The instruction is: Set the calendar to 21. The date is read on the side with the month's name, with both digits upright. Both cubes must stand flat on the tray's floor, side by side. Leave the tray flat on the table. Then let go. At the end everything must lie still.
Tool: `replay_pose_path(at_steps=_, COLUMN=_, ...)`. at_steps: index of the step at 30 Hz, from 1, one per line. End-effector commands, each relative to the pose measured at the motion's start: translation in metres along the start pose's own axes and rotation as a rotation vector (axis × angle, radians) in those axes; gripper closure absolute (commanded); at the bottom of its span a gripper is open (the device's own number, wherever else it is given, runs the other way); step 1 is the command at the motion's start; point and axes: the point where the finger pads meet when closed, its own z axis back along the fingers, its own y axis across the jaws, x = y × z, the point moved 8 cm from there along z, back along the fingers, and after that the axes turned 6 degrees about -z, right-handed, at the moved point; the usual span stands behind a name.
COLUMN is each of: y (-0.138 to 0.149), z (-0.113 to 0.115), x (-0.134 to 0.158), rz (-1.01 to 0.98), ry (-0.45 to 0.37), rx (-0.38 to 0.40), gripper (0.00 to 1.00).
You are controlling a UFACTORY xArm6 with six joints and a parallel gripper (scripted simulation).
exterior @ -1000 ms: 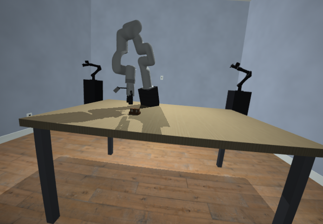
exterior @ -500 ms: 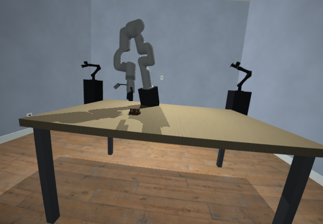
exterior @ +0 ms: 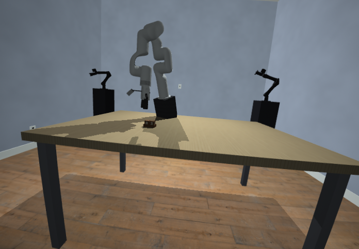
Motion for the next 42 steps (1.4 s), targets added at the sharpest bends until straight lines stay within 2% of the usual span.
replay_pose_path(at_steps=1, y=-0.003, z=0.004, x=-0.003, rz=0.002, ry=-0.021, rx=0.019, gripper=0.0)
replay_pose_path(at_steps=26, y=-0.007, z=0.006, x=-0.001, rz=-0.028, ry=-0.022, rx=0.019, gripper=0.0)
replay_pose_path(at_steps=37, y=-0.066, z=-0.001, x=0.034, rz=-0.449, ry=-0.02, rx=0.026, gripper=0.0)
replay_pose_path(at_steps=42, y=-0.08, z=-0.003, x=0.045, rz=-0.55, ry=-0.017, rx=0.025, gripper=0.0)
